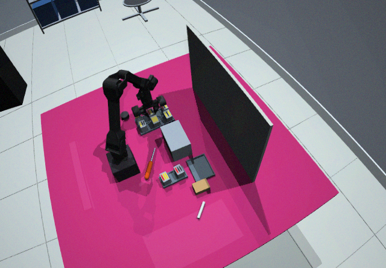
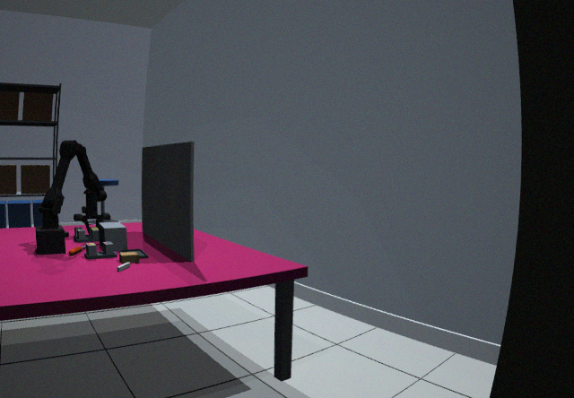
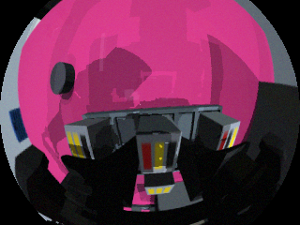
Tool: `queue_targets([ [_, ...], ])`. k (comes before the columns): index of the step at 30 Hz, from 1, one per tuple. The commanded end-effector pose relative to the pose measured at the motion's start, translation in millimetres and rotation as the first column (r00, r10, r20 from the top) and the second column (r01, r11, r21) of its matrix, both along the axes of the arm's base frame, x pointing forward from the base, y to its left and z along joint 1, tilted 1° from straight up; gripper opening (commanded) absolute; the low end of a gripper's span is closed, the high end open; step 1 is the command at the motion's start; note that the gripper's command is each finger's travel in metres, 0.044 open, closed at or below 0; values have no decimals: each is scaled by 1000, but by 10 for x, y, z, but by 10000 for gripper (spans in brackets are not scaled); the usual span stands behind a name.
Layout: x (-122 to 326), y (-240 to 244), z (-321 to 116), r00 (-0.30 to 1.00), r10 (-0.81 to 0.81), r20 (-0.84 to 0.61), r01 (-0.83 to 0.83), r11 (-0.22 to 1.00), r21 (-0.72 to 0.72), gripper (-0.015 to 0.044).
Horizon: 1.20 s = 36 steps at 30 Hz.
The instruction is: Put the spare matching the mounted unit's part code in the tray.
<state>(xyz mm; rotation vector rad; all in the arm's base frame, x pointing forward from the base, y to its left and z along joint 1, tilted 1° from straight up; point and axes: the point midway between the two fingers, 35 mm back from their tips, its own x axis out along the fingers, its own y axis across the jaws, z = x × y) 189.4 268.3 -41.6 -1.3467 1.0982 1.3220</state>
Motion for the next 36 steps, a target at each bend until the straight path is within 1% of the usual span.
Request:
queue_targets([
  [1, 0, 0, 0, 1000, 0, 0, 0, 1000, 0, 0],
  [8, 1, 1, 12, 1000, 0, 0, 0, 1000, 0, 0],
  [10, 5, 11, 112, 1000, 0, 0, 0, 1000, 0, 0],
  [18, -11, 2, 737, 1000, -1, -1, 1, 1000, -2, 0],
  [27, 4, 10, 790, 1000, 3, 4, -3, 1000, -1, 0],
  [36, 50, 32, 1273, 1000, 0, 1, 0, 1000, -2, 0],
])
